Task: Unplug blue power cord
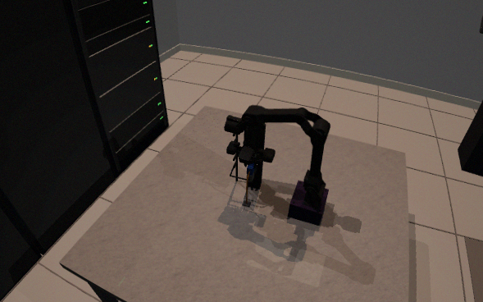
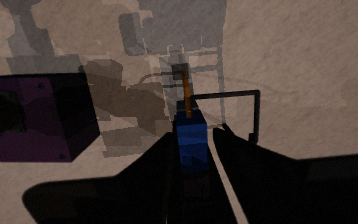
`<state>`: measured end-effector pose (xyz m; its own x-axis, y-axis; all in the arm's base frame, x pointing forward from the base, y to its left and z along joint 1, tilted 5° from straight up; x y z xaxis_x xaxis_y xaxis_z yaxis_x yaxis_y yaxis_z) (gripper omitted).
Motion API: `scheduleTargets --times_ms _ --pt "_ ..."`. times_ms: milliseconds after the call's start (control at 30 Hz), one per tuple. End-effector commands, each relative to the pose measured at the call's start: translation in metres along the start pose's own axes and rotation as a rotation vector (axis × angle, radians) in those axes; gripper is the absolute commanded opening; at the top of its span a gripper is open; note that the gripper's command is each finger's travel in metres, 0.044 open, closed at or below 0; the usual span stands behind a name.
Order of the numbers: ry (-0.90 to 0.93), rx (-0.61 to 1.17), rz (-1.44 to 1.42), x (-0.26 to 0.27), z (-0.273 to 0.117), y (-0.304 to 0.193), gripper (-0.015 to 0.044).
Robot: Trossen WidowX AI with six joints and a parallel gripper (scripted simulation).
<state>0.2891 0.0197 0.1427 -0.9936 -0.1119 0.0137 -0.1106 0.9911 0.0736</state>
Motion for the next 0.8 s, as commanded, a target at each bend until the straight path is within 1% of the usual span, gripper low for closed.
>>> scheduleTargets --times_ms 0,500,633,767 --pt "0.0 0.004 -0.005 0.0 0.0 -0.003 0.016" --pt "0.0 0.003 -0.005 0.0 0.011 -0.003 0.016" --pt "-0.003 0.0 0.001 -0.001 0.009 -0.003 0.0055" --pt "-0.003 0.0 0.001 -0.001 0.009 -0.003 0.0028"
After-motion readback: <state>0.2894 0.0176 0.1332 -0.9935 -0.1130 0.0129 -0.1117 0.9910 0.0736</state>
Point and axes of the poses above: the point midway between the two fingers, 35 mm back from their tips, its own z axis out along the fingers, its own x axis across the jaws, y = z × x, the point moved 1 cm from there along -z, back along the fingers, and after that the axes turned 2 degrees about z, right-handed, at the moved point
